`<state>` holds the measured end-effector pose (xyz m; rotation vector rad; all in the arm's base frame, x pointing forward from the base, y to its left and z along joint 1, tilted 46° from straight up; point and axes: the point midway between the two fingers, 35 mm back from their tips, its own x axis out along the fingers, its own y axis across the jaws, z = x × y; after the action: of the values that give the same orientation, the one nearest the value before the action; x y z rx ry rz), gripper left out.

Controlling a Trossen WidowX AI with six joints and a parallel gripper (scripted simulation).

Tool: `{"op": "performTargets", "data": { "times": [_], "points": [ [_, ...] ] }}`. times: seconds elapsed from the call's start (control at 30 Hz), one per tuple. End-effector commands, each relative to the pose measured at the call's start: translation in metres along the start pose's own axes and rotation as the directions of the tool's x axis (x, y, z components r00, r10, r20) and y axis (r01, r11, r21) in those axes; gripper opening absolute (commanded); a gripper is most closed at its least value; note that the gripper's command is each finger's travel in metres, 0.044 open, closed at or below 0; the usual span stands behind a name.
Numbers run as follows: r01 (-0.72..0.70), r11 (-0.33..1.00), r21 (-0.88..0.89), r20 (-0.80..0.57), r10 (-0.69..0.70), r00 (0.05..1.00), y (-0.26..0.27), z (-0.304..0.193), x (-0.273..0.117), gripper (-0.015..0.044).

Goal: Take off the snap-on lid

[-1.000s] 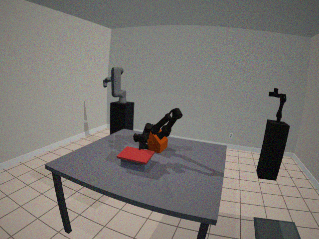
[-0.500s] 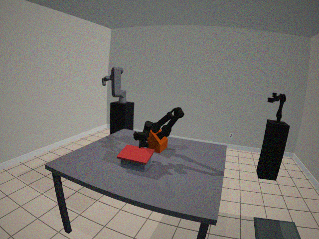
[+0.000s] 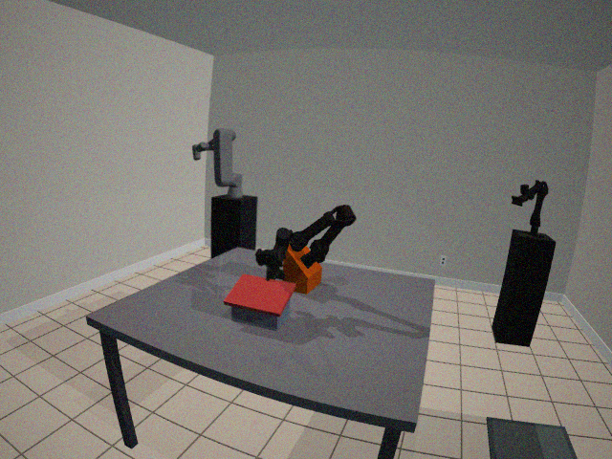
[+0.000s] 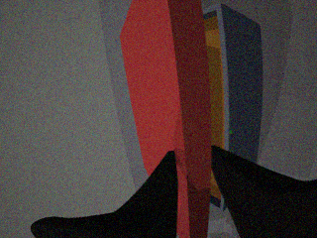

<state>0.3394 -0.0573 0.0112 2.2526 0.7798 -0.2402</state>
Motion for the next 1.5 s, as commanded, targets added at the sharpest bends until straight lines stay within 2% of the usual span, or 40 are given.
{"op": "performTargets", "data": {
  "times": [0.0, 1.47],
  "points": [
    [-0.007, 1.0, -0.008, -0.003, 0.007, 1.0, 0.009, 0.0, -0.002, 0.0],
    [-0.007, 1.0, -0.011, -0.003, 0.007, 1.0, 0.076, -0.001, -0.014, 0.0]
  ]
}}
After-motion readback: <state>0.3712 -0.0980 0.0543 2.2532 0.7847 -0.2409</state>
